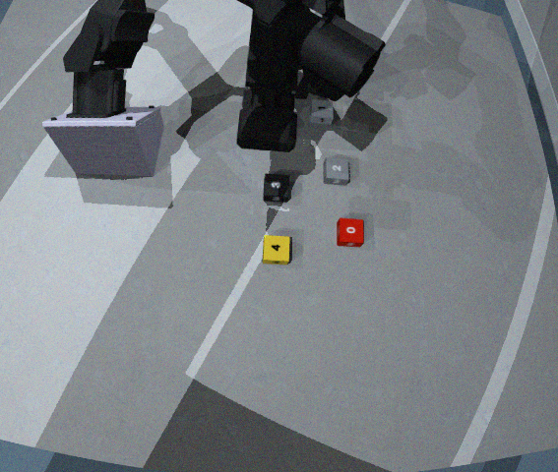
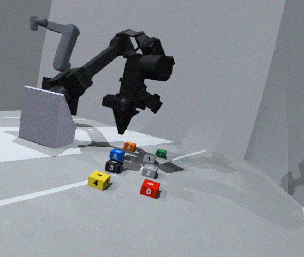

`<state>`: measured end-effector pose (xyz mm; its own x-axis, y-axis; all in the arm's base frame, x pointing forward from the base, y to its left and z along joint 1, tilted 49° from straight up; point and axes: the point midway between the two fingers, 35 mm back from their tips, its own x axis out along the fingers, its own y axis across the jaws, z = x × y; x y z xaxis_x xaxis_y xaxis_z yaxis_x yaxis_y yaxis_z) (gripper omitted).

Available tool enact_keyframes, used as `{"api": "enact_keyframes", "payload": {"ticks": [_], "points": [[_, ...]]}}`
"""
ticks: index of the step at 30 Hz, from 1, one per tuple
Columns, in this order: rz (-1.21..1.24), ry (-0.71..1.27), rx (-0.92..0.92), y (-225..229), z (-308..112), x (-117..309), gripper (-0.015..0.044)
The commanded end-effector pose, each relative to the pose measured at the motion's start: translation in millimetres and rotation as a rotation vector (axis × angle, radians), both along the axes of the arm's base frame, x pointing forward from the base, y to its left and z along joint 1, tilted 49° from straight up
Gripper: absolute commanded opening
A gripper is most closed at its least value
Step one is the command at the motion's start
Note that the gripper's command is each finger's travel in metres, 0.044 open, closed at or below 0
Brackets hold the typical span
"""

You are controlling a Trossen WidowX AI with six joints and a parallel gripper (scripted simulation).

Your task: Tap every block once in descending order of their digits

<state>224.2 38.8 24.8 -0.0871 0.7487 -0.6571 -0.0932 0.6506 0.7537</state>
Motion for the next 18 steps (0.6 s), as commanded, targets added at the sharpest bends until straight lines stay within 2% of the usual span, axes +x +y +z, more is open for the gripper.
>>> {"api": "enact_keyframes", "payload": {"ticks": [1, 8, 18], "points": [[-0.006, -0.015, -0.003, -39.8, 34.1, 4.1, 0.0020], [-0.006, -0.016, -0.003, -47.1, 31.7, 8.4, 0.0020], [-0.007, -0.021, -0.013, -129.4, -58.0, 51.3, 0.0020]]}}
